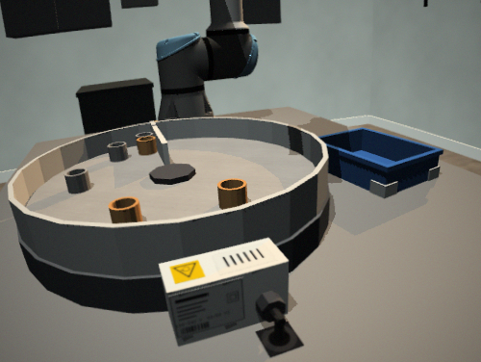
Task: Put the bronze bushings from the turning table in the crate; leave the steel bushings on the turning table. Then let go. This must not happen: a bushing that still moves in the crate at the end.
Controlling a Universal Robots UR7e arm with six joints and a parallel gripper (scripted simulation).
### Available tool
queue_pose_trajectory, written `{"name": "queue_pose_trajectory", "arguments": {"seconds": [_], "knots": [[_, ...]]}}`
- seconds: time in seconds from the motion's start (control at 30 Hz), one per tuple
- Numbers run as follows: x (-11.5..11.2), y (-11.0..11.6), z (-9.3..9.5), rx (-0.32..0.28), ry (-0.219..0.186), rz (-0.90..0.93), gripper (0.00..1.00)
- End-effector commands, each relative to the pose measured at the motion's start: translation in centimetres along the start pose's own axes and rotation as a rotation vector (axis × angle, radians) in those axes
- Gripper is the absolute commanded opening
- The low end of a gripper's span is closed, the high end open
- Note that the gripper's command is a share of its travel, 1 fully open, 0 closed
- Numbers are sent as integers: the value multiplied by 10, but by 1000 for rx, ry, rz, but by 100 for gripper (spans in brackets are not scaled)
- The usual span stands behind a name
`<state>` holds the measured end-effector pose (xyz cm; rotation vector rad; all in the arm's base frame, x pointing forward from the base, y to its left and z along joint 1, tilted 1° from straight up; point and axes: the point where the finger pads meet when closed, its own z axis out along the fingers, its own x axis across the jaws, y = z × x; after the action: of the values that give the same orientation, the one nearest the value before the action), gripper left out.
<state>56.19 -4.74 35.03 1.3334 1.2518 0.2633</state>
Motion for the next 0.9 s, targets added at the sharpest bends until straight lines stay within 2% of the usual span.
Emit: {"name": "queue_pose_trajectory", "arguments": {"seconds": [0.0, 0.03, 0.07, 0.2, 0.6, 0.63, 0.77, 0.87], "knots": [[4, -1, -51, 0, 0, 2, 100], [4, -1, -51, 0, 0, 2, 100], [1, 0, -11, -1, 0, 1, 100], [4, -1, -53, 1, 0, 1, 100], [4, -1, -53, 1, 0, 1, 100], [1, 0, -11, 0, 0, 1, 100], [4, -1, -53, 1, 0, 1, 100], [4, -1, -53, 1, 0, 1, 100]]}}
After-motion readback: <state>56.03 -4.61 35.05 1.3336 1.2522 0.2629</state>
